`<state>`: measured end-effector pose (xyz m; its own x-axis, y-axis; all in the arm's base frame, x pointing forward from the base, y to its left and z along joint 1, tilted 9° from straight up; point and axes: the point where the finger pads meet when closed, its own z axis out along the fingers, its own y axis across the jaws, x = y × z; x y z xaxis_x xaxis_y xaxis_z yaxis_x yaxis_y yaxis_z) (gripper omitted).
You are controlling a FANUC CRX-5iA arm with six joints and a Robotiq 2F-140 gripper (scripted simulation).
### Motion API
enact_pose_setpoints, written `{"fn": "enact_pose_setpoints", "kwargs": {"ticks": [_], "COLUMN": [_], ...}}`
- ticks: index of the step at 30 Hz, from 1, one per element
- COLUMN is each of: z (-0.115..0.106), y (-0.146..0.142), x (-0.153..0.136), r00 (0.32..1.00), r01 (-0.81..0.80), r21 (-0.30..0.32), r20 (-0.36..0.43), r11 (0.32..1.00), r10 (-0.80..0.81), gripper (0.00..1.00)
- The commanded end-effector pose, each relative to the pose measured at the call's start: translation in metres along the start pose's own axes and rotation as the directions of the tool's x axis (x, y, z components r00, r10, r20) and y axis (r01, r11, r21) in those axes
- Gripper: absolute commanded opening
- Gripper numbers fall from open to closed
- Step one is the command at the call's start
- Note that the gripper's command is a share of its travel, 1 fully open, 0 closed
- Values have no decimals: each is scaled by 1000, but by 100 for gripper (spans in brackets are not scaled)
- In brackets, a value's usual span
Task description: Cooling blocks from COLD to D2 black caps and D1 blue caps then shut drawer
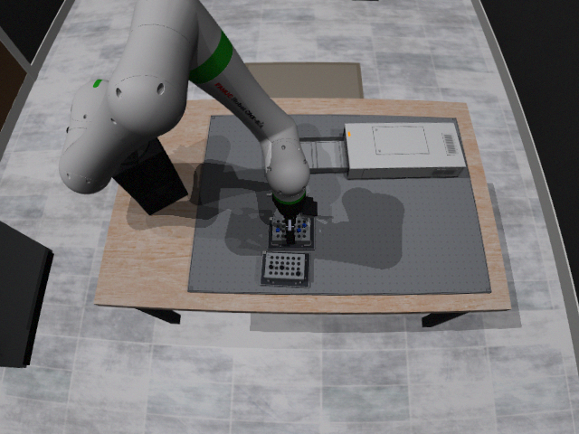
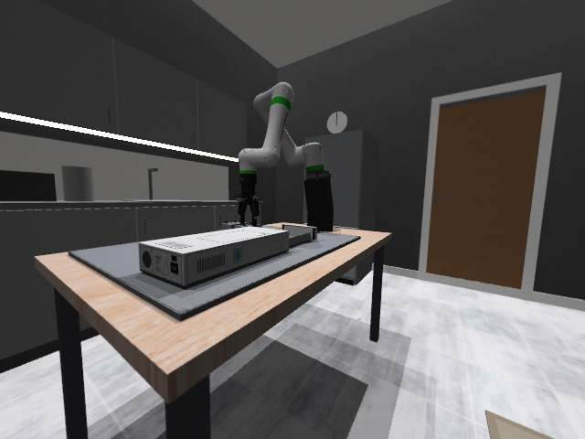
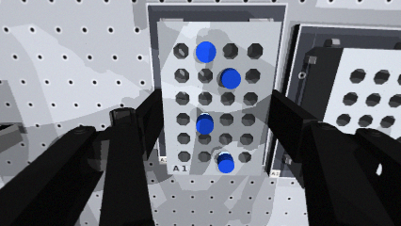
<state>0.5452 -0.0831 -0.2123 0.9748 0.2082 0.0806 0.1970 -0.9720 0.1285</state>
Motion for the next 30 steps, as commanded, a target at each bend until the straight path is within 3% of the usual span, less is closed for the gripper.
{"fn": "enact_pose_setpoints", "kwargs": {"ticks": [1,30], "z": [-1,-1], "y": [0,0], "x": [1,1], "r00": [1000,1000], "r01": [0,0], "r21": [0,0], "r20": [-2,-2], "r11": [1000,1000], "r10": [0,0], "gripper": [20,59]}}
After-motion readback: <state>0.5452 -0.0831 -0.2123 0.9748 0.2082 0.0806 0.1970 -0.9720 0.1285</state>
